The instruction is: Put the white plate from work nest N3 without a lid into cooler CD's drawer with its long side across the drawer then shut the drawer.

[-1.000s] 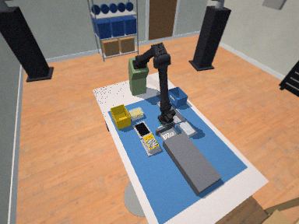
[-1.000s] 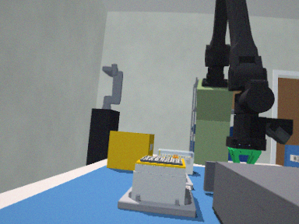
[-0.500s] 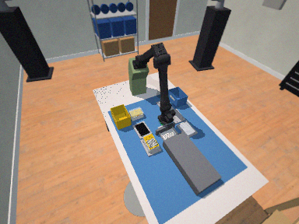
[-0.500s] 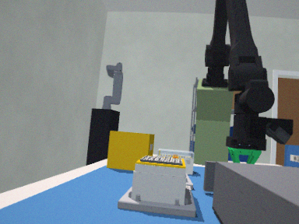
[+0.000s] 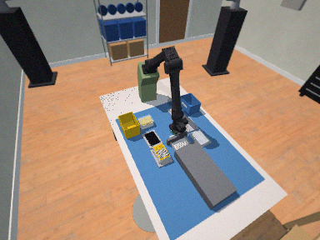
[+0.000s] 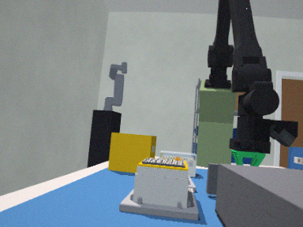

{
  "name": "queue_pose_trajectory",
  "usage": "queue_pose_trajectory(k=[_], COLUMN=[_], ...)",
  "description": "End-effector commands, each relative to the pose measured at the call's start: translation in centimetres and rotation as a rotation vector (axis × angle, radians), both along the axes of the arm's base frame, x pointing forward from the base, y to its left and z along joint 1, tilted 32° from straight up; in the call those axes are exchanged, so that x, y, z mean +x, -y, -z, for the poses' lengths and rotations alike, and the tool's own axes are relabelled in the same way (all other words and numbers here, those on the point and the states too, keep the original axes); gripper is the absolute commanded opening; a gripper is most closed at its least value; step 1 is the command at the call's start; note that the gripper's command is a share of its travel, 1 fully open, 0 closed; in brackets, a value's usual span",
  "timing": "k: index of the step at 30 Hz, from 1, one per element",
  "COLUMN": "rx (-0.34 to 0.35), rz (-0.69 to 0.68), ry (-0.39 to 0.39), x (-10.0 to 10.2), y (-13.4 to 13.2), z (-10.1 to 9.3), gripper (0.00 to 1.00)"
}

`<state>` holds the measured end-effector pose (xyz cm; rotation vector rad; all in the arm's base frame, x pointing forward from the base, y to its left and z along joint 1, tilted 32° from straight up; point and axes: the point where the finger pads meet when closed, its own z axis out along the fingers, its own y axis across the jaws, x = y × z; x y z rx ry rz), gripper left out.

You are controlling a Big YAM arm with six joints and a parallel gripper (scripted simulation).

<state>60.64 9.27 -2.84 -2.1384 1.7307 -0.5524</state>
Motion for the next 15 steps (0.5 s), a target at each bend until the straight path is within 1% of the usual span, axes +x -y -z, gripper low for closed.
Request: queue_pose_trajectory(k=[1, 5, 6, 7, 8, 15], rx=[0.014, 0.014, 0.018, 0.015, 0.014, 0.015], rz=[-0.004, -0.004, -0.004, -0.004, -0.003, -0.003], ry=[0.040, 0.043, 0.063, 0.045, 0.042, 0.046], x=[2.4, 2.7, 3.1, 2.9, 3.0, 3.9], y=[-1.4, -1.5, -1.5, -1.5, -1.5, -1.7], z=[-1.7, -1.9, -2.8, -2.3, -2.3, -2.8], gripper=[0.00, 0.00, 0.00, 0.00, 0.00, 0.00])
